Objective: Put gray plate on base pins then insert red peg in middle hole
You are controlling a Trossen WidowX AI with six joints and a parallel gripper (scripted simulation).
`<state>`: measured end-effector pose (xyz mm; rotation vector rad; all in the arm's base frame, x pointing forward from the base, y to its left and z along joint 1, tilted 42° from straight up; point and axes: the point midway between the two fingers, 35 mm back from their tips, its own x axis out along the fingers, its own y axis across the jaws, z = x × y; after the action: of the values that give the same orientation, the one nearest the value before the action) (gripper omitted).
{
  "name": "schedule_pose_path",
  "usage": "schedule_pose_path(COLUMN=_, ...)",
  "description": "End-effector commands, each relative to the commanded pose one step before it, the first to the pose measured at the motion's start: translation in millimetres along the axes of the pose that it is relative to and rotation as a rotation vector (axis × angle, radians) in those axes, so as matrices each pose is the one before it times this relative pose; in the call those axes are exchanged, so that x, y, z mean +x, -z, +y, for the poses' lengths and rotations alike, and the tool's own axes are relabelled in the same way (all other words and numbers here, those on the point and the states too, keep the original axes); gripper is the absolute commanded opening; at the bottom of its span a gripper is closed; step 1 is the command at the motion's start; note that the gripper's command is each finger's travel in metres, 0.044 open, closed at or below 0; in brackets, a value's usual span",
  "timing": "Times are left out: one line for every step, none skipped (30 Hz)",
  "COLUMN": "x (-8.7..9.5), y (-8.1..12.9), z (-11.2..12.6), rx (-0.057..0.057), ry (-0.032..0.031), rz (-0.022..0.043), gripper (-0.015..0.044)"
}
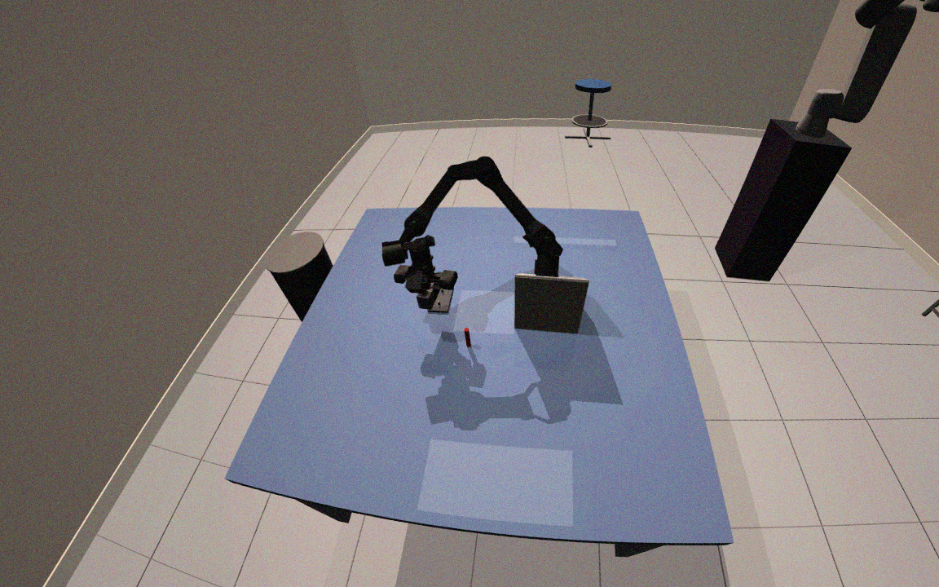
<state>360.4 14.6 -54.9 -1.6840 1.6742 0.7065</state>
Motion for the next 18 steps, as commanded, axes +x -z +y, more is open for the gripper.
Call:
schedule_pose_path(x=4.34, y=10.37, z=-2.26, rx=-0.0171, ry=0.00448, rz=0.00421, gripper=0.0)
schedule_pose_path(x=1.52, y=2.75, z=-0.51, rx=-0.0045, ry=0.00012, rz=0.00024, gripper=0.0)
schedule_pose_path(x=1.52, y=2.76, z=-0.46, rx=-0.0045, ry=0.00012, rz=0.00031, gripper=0.0)
schedule_pose_path(x=1.52, y=2.77, z=-0.42, rx=-0.0045, ry=0.00011, rz=0.00037, gripper=0.0)
schedule_pose_path(x=1.52, y=2.78, z=-0.38, rx=-0.0045, ry=0.0001, rz=0.00043, gripper=0.0)
schedule_pose_path(x=1.52, y=2.79, z=-0.34, rx=-0.0045, ry=0.00009, rz=0.00049, gripper=0.0)
schedule_pose_path(x=1.52, y=2.8, z=-0.29, rx=-0.0044, ry=0.00007, rz=0.00055, gripper=0.0)
schedule_pose_path(x=1.52, y=2.81, z=-0.25, rx=-0.0044, ry=0.00006, rz=0.00061, gripper=0.0)
schedule_pose_path(x=1.52, y=2.82, z=-0.21, rx=-0.0044, ry=0.00004, rz=0.00067, gripper=0.0)
schedule_pose_path(x=1.52, y=2.83, z=-0.16, rx=-0.0044, ry=0.00002, rz=0.00073, gripper=0.0)
schedule_pose_path(x=1.52, y=2.83, z=-0.12, rx=-0.0044, ry=0.0, rz=0.00079, gripper=0.0)
schedule_pose_path(x=1.52, y=2.84, z=-0.08, rx=-0.0044, ry=-0.00002, rz=0.00085, gripper=0.0)
schedule_pose_path(x=1.52, y=2.85, z=-0.03, rx=-0.0044, ry=-0.00004, rz=0.00091, gripper=0.0)
schedule_pose_path(x=1.52, y=2.85, z=0.01, rx=-0.0044, ry=-0.00006, rz=0.00096, gripper=0.0)
schedule_pose_path(x=1.52, y=2.86, z=0.06, rx=-0.0044, ry=-0.00009, rz=0.00102, gripper=0.0)
schedule_pose_path(x=1.52, y=2.86, z=0.1, rx=-0.0044, ry=-0.00012, rz=0.00108, gripper=0.0)
schedule_pose_path(x=1.52, y=2.86, z=0.14, rx=-0.0044, ry=-0.00015, rz=0.00113, gripper=0.0)
schedule_pose_path(x=1.52, y=2.87, z=0.19, rx=-0.0044, ry=-0.00018, rz=0.00119, gripper=0.0)
